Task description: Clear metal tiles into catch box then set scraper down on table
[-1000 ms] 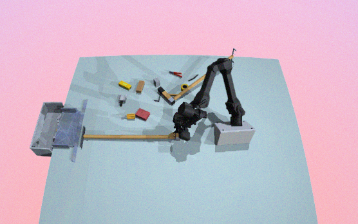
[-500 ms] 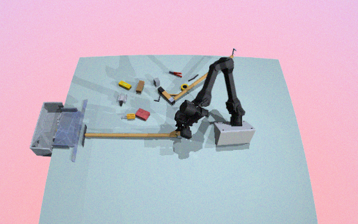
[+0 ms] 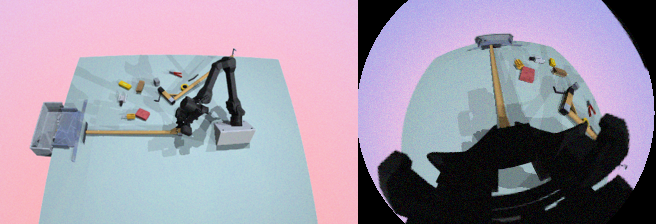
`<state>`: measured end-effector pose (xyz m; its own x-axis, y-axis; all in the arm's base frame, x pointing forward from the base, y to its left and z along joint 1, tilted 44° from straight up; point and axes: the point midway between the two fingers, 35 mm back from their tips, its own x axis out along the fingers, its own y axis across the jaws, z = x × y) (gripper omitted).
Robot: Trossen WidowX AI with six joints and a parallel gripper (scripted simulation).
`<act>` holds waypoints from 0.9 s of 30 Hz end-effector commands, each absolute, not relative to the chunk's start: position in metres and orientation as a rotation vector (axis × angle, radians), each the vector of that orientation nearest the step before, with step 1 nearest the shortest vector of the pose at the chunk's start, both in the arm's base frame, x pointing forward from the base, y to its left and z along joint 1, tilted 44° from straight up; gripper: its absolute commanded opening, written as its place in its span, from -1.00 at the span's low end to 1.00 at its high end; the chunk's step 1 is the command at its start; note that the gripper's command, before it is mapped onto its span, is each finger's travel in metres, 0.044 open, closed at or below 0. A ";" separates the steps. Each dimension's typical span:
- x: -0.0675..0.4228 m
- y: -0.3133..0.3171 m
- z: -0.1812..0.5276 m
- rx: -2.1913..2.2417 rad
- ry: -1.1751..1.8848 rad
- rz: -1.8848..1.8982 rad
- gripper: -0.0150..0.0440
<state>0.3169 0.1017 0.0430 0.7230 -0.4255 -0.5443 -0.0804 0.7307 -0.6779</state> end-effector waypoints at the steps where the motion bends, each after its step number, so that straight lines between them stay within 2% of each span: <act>1: 0.316 0.098 0.048 -0.736 0.748 -0.211 -0.49; 27: 0.334 0.090 0.059 -0.734 0.744 -0.219 -0.49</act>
